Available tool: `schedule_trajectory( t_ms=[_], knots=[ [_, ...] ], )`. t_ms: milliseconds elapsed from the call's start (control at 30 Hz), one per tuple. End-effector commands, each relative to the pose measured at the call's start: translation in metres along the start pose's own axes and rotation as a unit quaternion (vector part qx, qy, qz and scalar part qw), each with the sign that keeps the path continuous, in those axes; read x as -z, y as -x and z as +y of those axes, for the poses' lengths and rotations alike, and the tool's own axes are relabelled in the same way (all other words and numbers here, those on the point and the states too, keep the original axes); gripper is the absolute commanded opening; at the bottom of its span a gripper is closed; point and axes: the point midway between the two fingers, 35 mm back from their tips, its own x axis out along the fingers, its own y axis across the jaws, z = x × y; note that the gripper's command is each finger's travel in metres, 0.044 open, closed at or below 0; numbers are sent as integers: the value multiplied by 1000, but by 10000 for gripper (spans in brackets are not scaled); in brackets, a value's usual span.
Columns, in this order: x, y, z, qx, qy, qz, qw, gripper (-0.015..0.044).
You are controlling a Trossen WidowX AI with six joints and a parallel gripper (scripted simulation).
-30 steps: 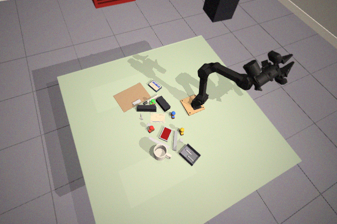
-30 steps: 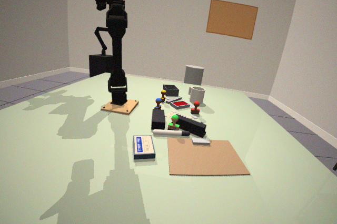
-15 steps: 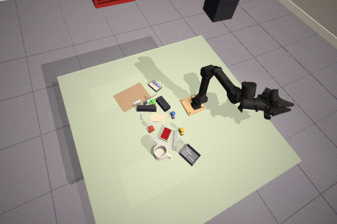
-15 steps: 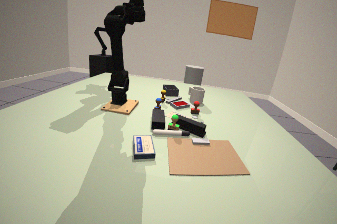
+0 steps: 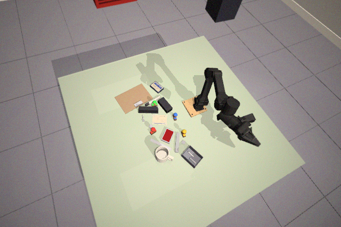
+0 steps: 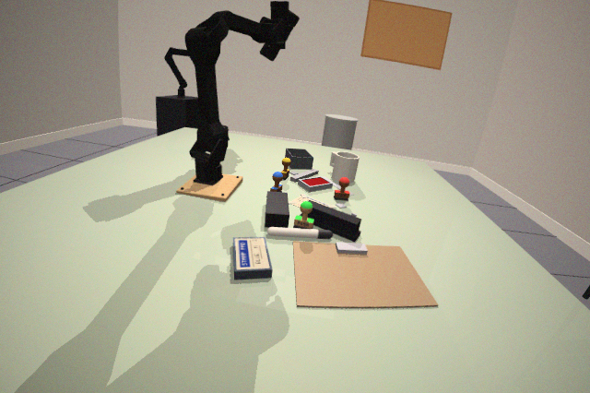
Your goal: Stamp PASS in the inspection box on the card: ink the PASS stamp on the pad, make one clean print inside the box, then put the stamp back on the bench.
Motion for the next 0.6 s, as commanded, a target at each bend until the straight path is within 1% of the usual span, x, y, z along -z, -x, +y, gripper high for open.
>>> schedule_trajectory(
  t_ms=[0,100,267,467,567],
  knots=[
    [70,24,-4,3,-61,109,992,215],
    [117,49,-4,9,-107,186,977,215],
    [184,107,-4,34,-180,304,935,215],
    [242,182,4,69,-262,421,866,215],
    [266,229,13,92,-312,479,815,215]
  ],
)
